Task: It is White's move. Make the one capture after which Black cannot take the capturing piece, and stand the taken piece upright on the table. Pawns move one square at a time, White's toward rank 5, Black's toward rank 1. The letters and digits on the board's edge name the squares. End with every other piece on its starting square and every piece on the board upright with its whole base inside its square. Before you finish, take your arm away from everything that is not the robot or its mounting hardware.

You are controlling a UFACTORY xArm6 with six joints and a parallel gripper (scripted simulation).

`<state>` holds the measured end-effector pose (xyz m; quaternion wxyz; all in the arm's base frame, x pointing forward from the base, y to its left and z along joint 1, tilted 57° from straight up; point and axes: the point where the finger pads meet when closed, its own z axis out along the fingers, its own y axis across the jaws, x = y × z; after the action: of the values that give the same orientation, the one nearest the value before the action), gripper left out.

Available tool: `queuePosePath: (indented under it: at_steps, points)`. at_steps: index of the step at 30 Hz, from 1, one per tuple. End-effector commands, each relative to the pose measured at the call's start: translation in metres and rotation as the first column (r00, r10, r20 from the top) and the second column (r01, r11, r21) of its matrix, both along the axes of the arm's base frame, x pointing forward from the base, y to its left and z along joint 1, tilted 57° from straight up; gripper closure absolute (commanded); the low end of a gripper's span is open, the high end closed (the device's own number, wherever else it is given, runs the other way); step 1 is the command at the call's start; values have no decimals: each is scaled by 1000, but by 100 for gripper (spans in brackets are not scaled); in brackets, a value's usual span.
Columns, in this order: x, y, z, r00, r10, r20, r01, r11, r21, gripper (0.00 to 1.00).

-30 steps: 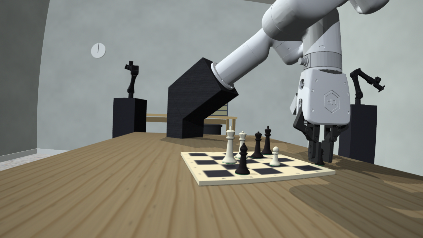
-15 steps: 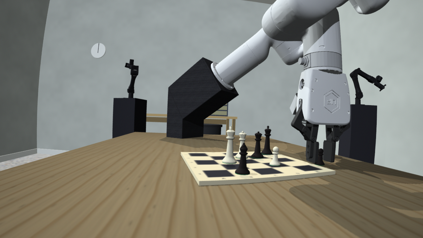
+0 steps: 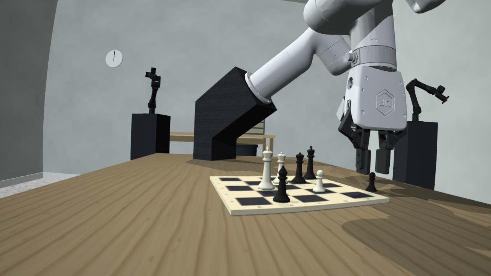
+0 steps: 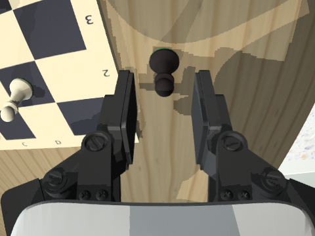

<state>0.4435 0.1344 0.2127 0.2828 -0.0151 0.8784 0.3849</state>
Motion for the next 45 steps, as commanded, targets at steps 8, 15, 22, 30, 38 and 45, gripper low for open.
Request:
queuePosePath:
  at_steps: [8, 15, 22, 30, 38, 45]
  points:
    - [-28, -40, 32, 1000, -1, 2, 1, 1000, 0, 66]
    - [-32, -46, 37, 1000, -1, 2, 1, 1000, 0, 66]
    - [-32, -46, 37, 1000, -1, 2, 1, 1000, 0, 0]
    - [-32, -46, 37, 1000, -1, 2, 1, 1000, 0, 0]
    - [-32, -46, 37, 1000, -1, 2, 1, 1000, 0, 0]
    - [-31, -48, 35, 1000, 16, 22, -16, 1000, -16, 0]
